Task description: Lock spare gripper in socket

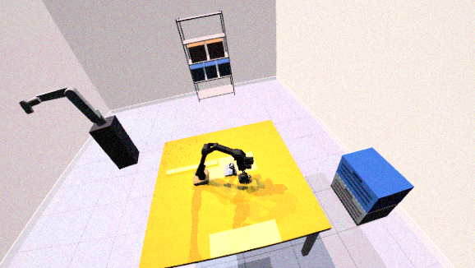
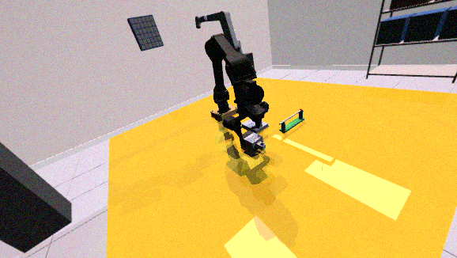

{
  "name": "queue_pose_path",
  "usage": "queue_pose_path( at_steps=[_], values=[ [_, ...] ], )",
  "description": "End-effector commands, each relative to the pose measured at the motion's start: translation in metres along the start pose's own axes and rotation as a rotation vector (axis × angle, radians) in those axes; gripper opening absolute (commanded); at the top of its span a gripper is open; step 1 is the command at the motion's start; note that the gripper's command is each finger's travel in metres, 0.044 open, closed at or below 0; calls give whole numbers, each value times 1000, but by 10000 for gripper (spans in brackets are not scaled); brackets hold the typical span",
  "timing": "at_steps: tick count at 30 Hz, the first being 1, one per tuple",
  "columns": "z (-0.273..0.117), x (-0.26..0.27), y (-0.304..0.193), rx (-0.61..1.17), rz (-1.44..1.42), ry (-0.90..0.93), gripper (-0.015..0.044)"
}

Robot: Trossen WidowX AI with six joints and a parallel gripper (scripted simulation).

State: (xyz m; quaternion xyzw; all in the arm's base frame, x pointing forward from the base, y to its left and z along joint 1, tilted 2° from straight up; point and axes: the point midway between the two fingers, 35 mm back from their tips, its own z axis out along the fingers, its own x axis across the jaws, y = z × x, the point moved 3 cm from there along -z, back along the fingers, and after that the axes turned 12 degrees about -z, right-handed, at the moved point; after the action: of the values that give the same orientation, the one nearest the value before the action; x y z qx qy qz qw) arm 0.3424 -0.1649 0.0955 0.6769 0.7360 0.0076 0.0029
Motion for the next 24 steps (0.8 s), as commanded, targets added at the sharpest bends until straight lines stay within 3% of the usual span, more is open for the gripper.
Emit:
queue_pose_path(
  at_steps=[1,24],
  values=[
    [8,0,-1,4,-4,-1,440],
    [45,0,-2,4,-4,-1,440]
  ],
)
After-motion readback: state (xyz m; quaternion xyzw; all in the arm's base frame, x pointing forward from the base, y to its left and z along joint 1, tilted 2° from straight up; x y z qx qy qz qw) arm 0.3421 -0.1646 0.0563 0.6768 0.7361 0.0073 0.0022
